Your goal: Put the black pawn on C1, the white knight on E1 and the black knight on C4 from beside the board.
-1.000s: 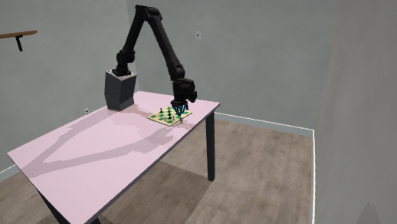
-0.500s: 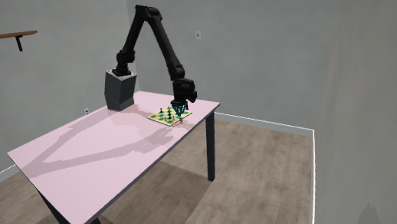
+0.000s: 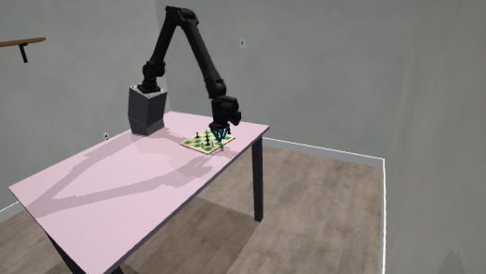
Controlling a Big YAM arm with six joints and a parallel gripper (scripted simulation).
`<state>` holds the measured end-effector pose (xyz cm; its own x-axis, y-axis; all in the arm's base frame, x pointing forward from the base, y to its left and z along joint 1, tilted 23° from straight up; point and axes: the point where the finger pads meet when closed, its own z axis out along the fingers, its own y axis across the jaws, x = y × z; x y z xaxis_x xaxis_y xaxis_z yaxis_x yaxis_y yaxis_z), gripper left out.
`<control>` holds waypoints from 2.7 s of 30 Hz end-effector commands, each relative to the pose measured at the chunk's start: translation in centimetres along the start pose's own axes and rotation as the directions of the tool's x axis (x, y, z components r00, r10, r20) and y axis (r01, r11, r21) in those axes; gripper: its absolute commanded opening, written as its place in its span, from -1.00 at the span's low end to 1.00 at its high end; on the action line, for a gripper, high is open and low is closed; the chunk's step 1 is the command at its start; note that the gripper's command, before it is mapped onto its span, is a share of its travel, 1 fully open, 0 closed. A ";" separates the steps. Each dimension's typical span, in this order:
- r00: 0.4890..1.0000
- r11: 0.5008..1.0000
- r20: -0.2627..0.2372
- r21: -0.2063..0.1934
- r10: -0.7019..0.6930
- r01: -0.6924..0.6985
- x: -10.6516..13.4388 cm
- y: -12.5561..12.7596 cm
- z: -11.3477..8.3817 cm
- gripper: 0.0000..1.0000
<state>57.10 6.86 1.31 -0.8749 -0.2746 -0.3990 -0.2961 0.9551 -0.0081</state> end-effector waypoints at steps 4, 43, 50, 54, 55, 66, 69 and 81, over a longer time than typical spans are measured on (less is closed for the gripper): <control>0.999 1.000 0.038 0.005 -0.004 0.004 -2.2 0.3 0.3 -0.27; 1.000 1.000 0.003 -0.002 -0.002 0.002 0.2 0.6 1.0 -0.27; 1.000 1.000 0.002 -0.002 -0.002 0.002 0.5 0.7 1.0 -0.27; 1.000 1.000 0.008 -0.001 -0.002 0.002 0.1 0.6 0.9 -0.27; 1.000 1.000 0.008 -0.001 -0.002 0.002 0.1 0.6 0.9 -0.27; 1.000 1.000 0.008 -0.001 -0.002 0.002 0.1 0.6 0.9 -0.27; 1.000 1.000 0.008 -0.001 -0.002 0.002 0.1 0.6 0.9 -0.27; 1.000 1.000 0.008 -0.001 -0.002 0.002 0.1 0.6 0.9 -0.27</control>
<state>56.73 6.82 0.92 -0.8762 -0.2747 -0.3960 -0.2960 0.9551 -0.0075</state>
